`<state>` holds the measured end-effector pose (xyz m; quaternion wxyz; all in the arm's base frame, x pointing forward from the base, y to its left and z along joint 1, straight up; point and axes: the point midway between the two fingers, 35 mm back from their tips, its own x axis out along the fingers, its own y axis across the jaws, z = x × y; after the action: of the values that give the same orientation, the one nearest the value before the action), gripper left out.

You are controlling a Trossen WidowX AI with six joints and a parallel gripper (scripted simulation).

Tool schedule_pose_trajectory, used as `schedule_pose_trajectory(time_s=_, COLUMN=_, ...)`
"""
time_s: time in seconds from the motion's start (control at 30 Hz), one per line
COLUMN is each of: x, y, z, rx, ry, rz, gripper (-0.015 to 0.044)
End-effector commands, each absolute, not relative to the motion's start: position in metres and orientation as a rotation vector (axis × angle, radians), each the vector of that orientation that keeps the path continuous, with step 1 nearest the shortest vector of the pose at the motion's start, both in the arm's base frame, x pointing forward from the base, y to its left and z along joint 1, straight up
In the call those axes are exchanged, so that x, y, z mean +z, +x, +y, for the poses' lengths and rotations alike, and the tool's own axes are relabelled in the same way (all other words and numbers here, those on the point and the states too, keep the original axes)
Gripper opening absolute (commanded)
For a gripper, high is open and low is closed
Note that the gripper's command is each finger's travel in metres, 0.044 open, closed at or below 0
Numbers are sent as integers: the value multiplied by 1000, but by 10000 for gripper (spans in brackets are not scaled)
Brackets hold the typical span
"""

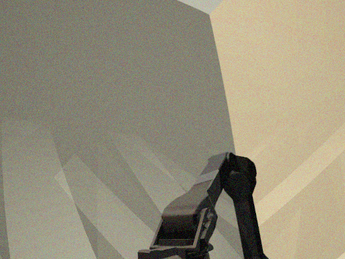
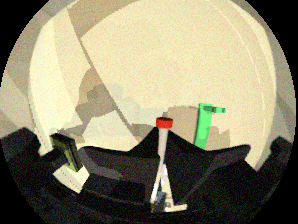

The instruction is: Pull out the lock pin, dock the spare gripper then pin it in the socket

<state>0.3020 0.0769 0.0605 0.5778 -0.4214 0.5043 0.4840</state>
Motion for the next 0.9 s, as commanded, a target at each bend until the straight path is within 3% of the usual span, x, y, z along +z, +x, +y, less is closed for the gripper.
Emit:
schedule_pose_trajectory(time_s=0.0, x=63, y=304, z=80, rx=1129, ry=-984, rz=1179, gripper=0)
schedule_pose_trajectory(time_s=0.87, x=65, y=307, z=97, rx=1139, ry=-976, rz=1194, gripper=0)
